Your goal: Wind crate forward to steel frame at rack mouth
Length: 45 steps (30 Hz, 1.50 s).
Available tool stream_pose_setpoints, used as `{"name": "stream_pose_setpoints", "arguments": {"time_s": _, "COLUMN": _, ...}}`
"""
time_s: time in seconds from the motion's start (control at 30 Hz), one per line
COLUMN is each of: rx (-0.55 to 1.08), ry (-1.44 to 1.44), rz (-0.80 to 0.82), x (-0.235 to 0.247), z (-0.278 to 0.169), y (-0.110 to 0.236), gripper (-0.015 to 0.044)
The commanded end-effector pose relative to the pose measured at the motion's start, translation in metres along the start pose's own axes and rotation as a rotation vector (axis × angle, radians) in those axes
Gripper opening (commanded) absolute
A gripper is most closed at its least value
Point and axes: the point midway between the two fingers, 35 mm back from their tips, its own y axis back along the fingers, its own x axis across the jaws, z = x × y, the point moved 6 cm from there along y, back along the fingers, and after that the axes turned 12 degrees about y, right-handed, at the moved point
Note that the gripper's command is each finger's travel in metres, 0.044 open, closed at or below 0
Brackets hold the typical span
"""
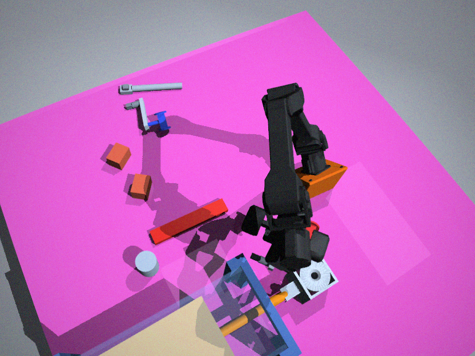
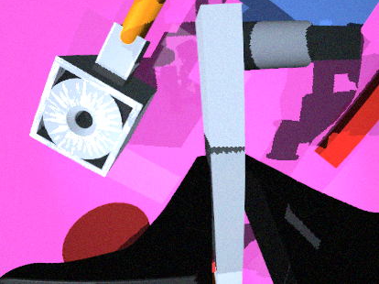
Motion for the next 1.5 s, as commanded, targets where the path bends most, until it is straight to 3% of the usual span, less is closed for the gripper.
{"name": "stream_pose_setpoints", "arguments": {"time_s": 0.0, "rx": 0.002, "ry": -0.014, "rz": 0.002, "x": 0.026, "z": 0.008, "y": -0.002, "gripper": 0.0000}}
{"name": "stream_pose_setpoints", "arguments": {"time_s": 0.43, "rx": 0.069, "ry": -0.059, "rz": -0.031, "x": 0.118, "z": 0.018, "y": -0.032, "gripper": 0.0000}}
{"name": "stream_pose_setpoints", "arguments": {"time_s": 0.67, "rx": 0.069, "ry": -0.043, "rz": -0.011, "x": 0.114, "z": 0.015, "y": -0.034, "gripper": 0.0000}}
{"name": "stream_pose_setpoints", "arguments": {"time_s": 1.47, "rx": -0.092, "ry": -0.054, "rz": 0.375, "x": 0.091, "z": 0.006, "y": -0.039, "gripper": 0.0000}}
